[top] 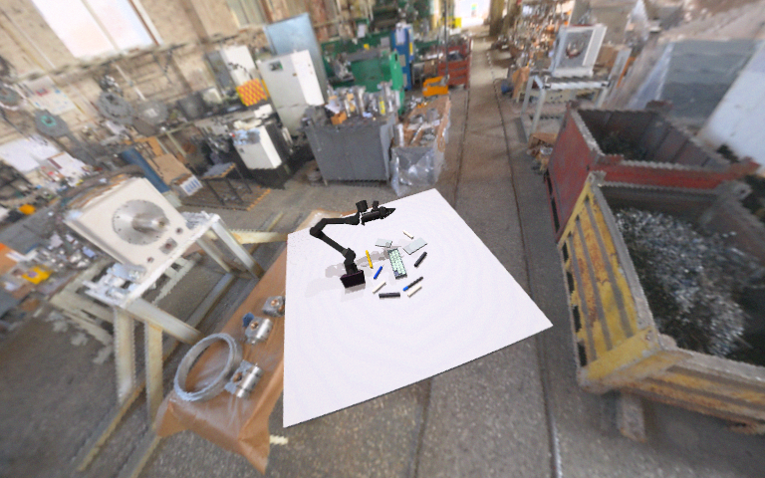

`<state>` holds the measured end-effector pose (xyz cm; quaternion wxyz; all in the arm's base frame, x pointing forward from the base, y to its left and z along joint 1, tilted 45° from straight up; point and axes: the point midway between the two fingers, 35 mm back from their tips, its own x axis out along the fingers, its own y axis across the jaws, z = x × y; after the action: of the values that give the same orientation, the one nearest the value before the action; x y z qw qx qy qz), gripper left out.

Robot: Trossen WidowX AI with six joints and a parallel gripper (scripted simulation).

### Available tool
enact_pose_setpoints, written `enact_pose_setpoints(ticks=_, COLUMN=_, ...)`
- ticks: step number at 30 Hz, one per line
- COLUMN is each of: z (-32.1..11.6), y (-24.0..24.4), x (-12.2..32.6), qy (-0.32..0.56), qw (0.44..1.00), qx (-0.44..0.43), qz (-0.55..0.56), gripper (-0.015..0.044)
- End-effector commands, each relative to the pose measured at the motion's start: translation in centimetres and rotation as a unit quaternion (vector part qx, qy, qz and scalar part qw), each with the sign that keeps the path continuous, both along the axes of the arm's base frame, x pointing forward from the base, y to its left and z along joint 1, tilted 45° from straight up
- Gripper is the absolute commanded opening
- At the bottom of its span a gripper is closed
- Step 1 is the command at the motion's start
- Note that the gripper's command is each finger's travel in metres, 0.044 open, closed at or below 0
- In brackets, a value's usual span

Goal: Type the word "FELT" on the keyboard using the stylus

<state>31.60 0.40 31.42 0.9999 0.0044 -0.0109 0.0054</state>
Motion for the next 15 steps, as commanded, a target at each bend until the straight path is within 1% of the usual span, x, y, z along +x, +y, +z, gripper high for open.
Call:
enact_pose_setpoints(ticks=1, z=-0.2, y=0.0, x=0.1, qy=0.006, qw=1.0, qx=-0.001, qz=0.002, gripper=0.0414)
enact_pose_setpoints(ticks=3, z=-2.2, y=0.3, x=1.1, qy=0.055, qw=0.998, qx=-0.008, qz=0.018, gripper=0.0361)
enact_pose_setpoints(ticks=8, z=-9.7, y=1.2, x=2.8, qy=0.239, qw=0.967, qx=-0.01, qz=0.085, gripper=0.023)
enact_pose_setpoints(ticks=11, z=-14.3, y=1.8, x=2.5, qy=0.353, qw=0.926, qx=0.013, qz=0.131, gripper=0.0151)
enact_pose_setpoints(ticks=15, z=-19.1, y=2.7, x=0.8, qy=0.487, qw=0.849, qx=0.073, qz=0.191, gripper=0.0046)
